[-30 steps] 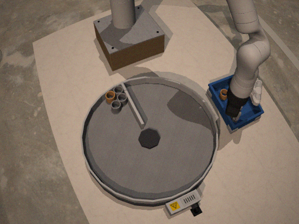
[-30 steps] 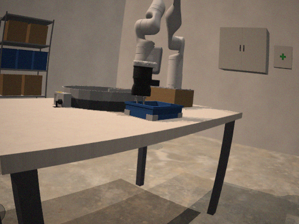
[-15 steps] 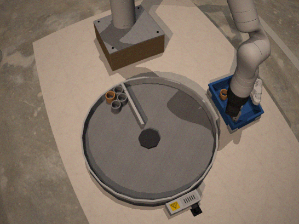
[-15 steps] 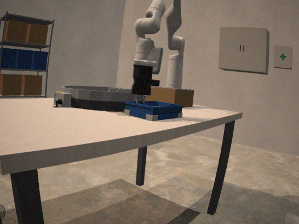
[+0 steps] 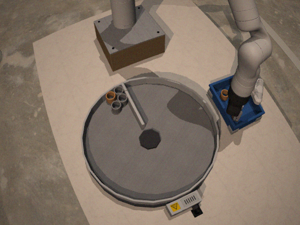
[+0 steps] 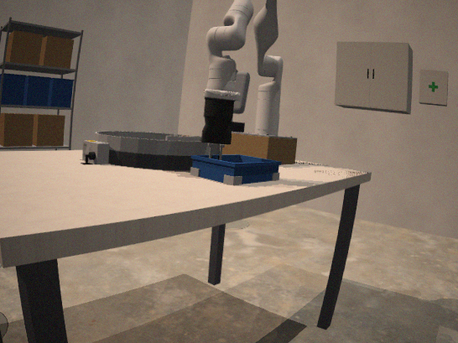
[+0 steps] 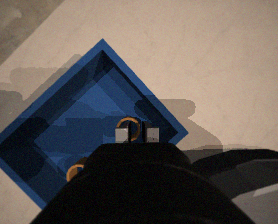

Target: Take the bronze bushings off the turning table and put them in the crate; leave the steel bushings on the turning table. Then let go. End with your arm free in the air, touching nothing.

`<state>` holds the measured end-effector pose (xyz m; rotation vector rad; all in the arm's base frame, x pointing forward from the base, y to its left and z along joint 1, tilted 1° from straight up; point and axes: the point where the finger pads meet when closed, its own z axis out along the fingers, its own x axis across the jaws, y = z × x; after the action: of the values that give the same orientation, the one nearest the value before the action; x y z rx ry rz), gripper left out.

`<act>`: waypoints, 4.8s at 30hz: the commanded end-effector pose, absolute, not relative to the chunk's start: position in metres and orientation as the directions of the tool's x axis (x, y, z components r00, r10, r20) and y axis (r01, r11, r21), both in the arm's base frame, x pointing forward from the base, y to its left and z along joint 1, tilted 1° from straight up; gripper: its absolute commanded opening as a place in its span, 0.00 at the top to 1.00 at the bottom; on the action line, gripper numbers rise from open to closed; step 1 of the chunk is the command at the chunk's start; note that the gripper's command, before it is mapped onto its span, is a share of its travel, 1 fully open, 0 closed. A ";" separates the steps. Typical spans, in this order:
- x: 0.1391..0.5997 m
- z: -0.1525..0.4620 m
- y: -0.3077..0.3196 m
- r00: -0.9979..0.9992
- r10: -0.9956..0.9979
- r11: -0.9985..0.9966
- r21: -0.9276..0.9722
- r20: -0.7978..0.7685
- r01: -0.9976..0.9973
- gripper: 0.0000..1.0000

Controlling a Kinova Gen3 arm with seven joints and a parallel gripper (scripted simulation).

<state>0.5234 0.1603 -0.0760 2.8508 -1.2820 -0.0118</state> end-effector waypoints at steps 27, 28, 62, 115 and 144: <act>0.526 -0.066 0.161 0.664 -0.748 -0.664 0.012 0.002 -0.748 0.58; 0.526 -0.066 0.161 0.664 -0.748 -0.664 0.012 0.002 -0.748 0.58; 0.526 -0.055 0.161 0.664 -0.748 -0.664 0.012 0.002 -0.748 0.58; 0.526 0.042 0.162 0.664 -0.748 -0.664 0.013 0.001 -0.748 0.58; 0.526 0.042 0.162 0.664 -0.748 -0.664 0.013 0.001 -0.748 0.58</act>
<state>0.5256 0.1617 0.0411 2.8524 -1.2826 -0.0091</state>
